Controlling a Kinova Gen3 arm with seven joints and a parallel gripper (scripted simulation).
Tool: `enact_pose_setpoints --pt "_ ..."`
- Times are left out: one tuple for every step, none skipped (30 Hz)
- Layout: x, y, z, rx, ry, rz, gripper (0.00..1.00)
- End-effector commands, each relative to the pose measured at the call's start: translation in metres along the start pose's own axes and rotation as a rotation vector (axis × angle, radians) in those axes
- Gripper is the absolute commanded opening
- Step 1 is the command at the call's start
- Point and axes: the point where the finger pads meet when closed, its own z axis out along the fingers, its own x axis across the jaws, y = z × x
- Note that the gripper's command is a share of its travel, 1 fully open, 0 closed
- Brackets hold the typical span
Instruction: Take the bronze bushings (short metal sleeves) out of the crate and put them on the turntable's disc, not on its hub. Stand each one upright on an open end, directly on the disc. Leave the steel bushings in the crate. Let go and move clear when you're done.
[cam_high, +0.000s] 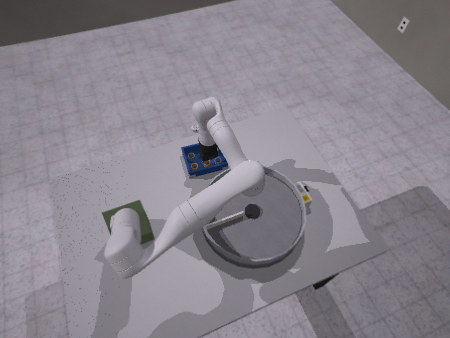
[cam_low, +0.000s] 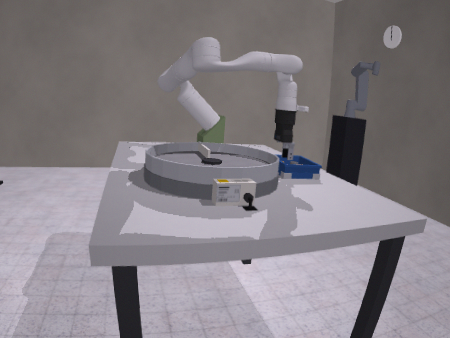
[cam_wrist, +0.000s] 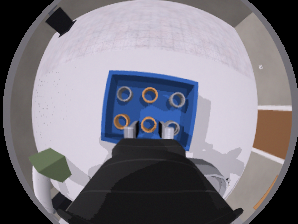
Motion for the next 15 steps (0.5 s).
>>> enact_pose_setpoints --pt "0.0001 -0.0002 0.0022 0.002 0.001 0.004 0.76" --pt "0.0001 -0.0002 0.0022 0.002 0.001 0.004 0.76" --pt "0.0001 -0.0002 0.0022 0.002 0.001 0.004 0.76" --pt "0.0001 -0.0002 0.0022 0.002 0.001 0.004 0.76" --pt "0.0001 -0.0002 0.0022 0.002 0.001 0.004 0.76" --pt "0.0001 -0.0002 0.0022 0.002 0.001 0.004 0.76" --pt "0.0001 -0.0002 0.0022 0.002 0.001 0.004 0.76" --pt "0.0001 -0.0002 0.0022 0.002 0.001 0.004 0.76" --pt "0.0001 -0.0002 0.0022 0.002 0.001 0.004 0.76" --pt "0.0001 -0.0002 0.0024 0.002 0.001 0.004 0.76" --pt "0.0 -0.0002 0.0027 0.002 0.001 0.004 0.76" --pt "0.0 -0.0002 0.0034 0.002 0.001 0.004 0.76" --pt "0.0 -0.0002 0.0043 0.002 0.001 0.004 0.76" --pt "0.0001 -0.0002 0.0054 0.002 0.001 0.005 0.76" --pt "0.0001 -0.0002 0.0054 0.002 0.001 0.005 0.76"
